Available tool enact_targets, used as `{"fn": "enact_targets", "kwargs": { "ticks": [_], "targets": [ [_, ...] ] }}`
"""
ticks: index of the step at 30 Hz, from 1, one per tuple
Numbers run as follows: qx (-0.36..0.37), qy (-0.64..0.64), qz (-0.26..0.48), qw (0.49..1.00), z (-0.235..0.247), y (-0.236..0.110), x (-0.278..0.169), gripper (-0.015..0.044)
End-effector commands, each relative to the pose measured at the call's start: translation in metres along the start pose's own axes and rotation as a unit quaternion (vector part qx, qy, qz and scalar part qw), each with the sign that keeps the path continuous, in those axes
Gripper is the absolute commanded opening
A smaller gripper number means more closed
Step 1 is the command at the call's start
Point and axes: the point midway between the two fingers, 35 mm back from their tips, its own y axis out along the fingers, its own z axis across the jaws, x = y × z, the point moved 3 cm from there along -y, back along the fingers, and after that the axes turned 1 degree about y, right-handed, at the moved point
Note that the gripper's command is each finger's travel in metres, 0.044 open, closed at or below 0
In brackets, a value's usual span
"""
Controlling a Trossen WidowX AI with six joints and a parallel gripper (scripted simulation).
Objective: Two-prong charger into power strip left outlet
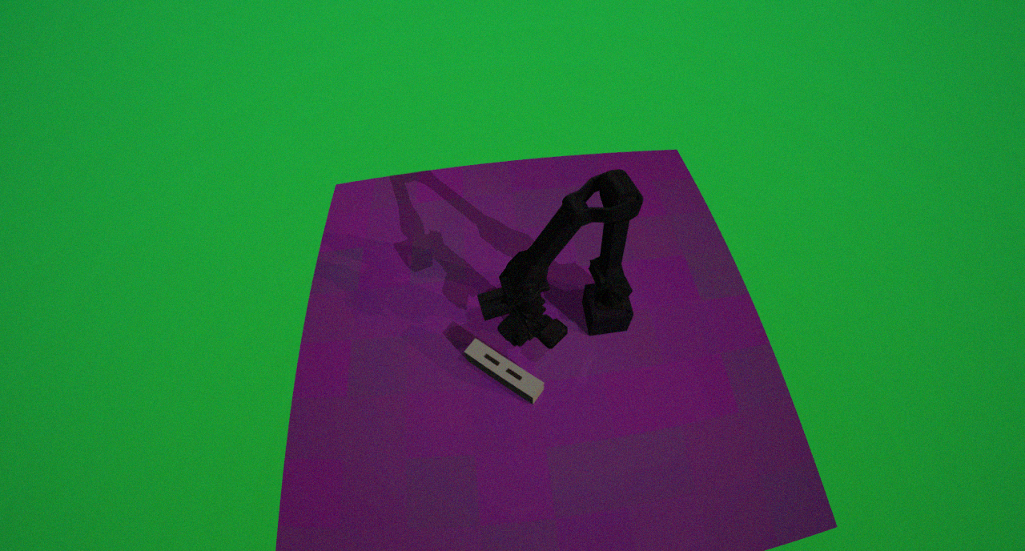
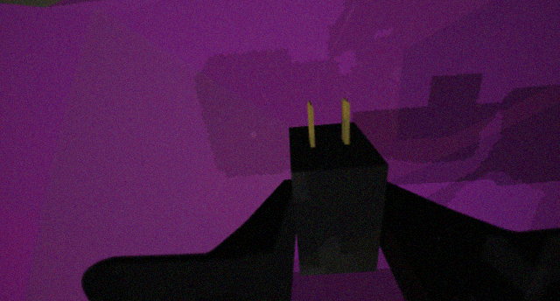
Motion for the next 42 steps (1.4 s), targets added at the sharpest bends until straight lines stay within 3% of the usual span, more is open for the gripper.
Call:
{"fn": "enact_targets", "kwargs": {
  "ticks": [1, 42],
  "targets": [
    [-0.002, -0.008, -0.003, 1.000, 0.005, 0.001, 0.001, 0.0000],
    [-0.005, -0.077, -0.005, 0.997, 0.045, 0.005, 0.036, 0.0000]
  ]
}}
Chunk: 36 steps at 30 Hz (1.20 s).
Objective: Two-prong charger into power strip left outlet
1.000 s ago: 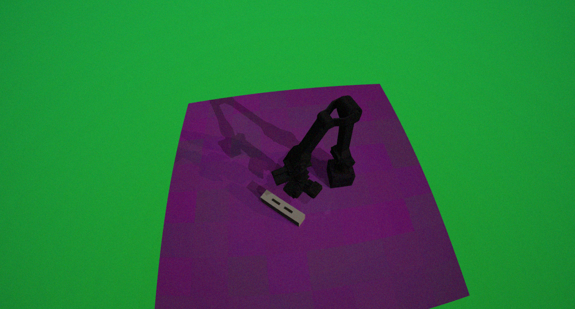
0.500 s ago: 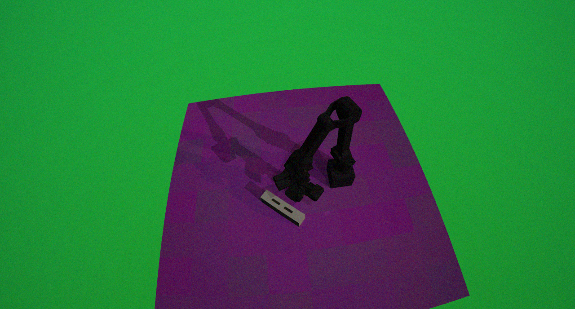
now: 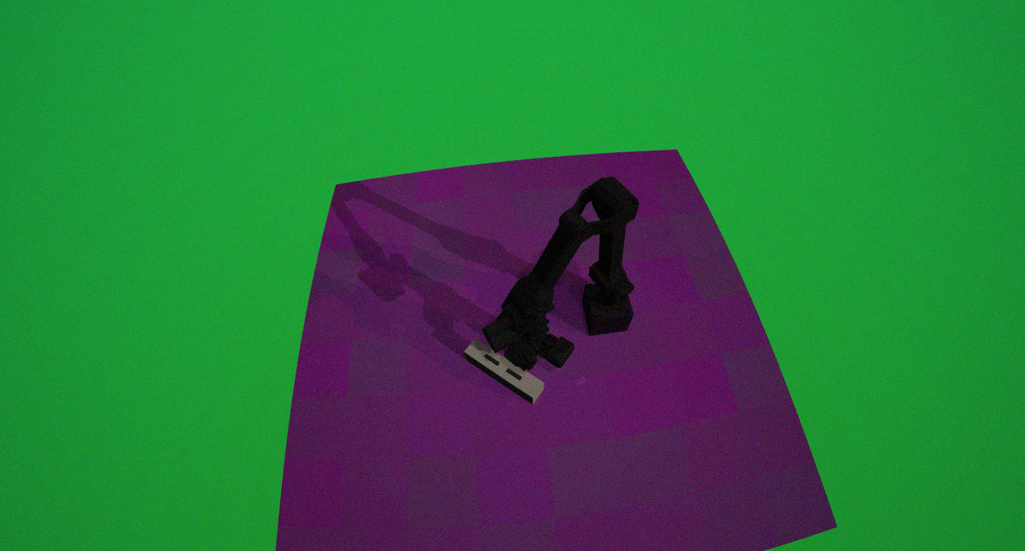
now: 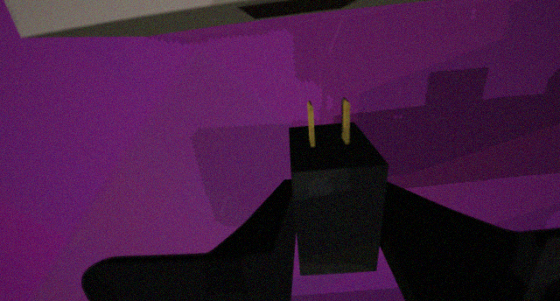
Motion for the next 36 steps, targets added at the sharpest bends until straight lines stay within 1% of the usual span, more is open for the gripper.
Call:
{"fn": "enact_targets", "kwargs": {
  "ticks": [1, 11, 36],
  "targets": [
    [0.002, 0.000, 0.000, 1.000, 0.002, 0.000, 0.006, 0.0000],
    [0.002, -0.008, -0.001, 1.000, 0.007, 0.000, 0.021, 0.0000],
    [0.002, -0.008, -0.001, 1.000, 0.008, 0.000, 0.025, 0.0000]
  ]
}}
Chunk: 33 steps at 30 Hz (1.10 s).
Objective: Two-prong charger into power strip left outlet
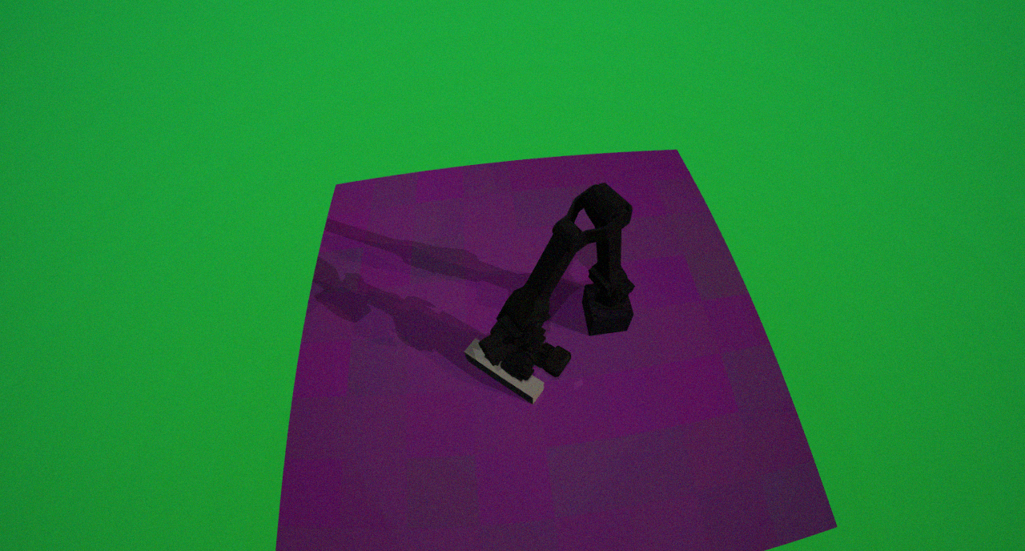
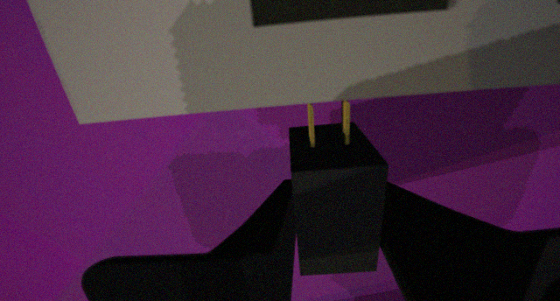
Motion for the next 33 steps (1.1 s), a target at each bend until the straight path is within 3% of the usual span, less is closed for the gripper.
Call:
{"fn": "enact_targets", "kwargs": {
  "ticks": [1, 33],
  "targets": [
    [0.002, 0.003, -0.001, 1.000, 0.0005, -0.0003, 0.0015, 0.0000],
    [0.002, 0.003, -0.001, 1.000, 0.0006, -0.0008, 0.0069, 0.0000]
  ]
}}
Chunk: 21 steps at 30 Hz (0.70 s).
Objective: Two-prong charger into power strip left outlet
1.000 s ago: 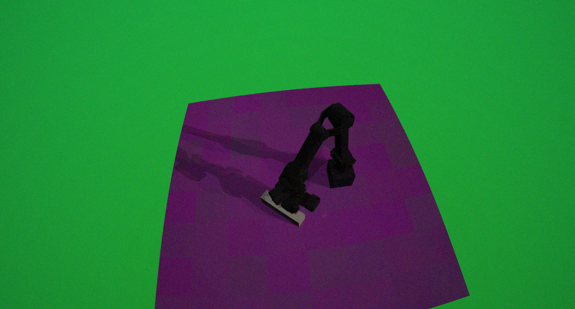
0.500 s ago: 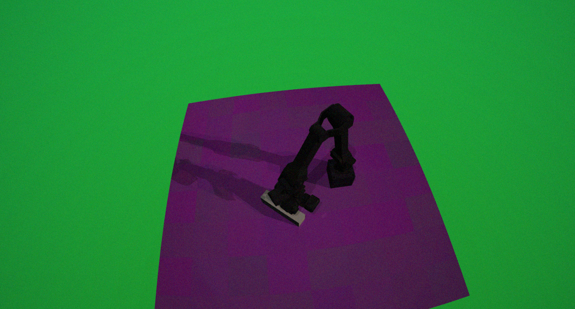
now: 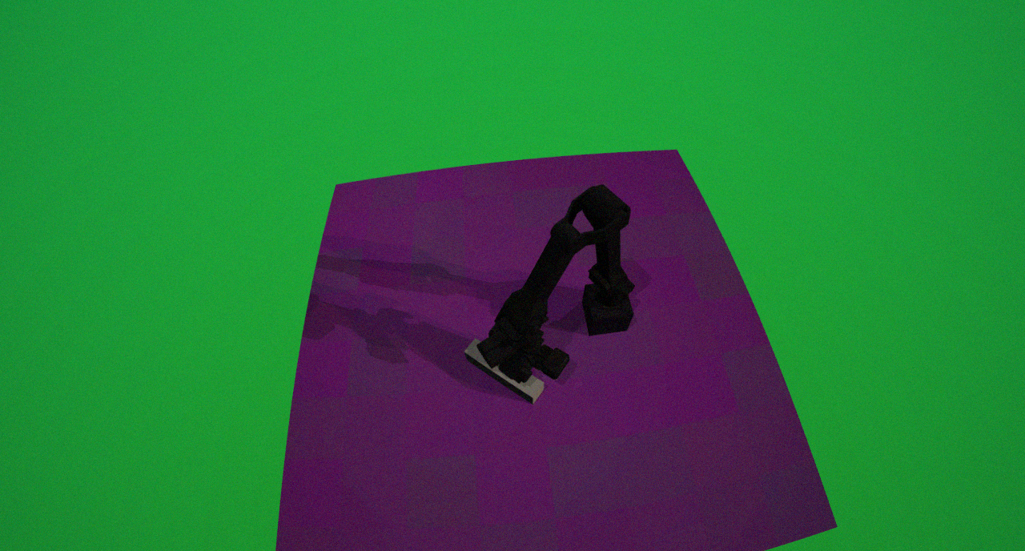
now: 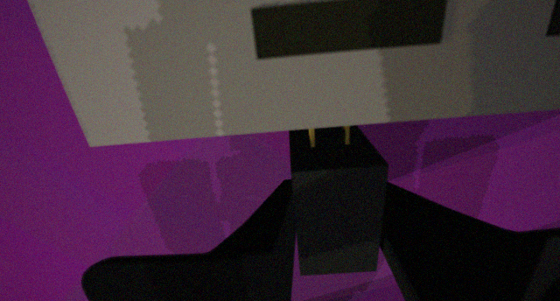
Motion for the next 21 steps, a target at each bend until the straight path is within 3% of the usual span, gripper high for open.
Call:
{"fn": "enact_targets", "kwargs": {
  "ticks": [1, 21],
  "targets": [
    [0.002, 0.003, 0.000, 1.000, 0.0006, 0.0000, 0.0004, 0.0000],
    [0.002, 0.003, 0.000, 1.000, 0.0006, -0.0005, 0.0070, 0.0000]
  ]
}}
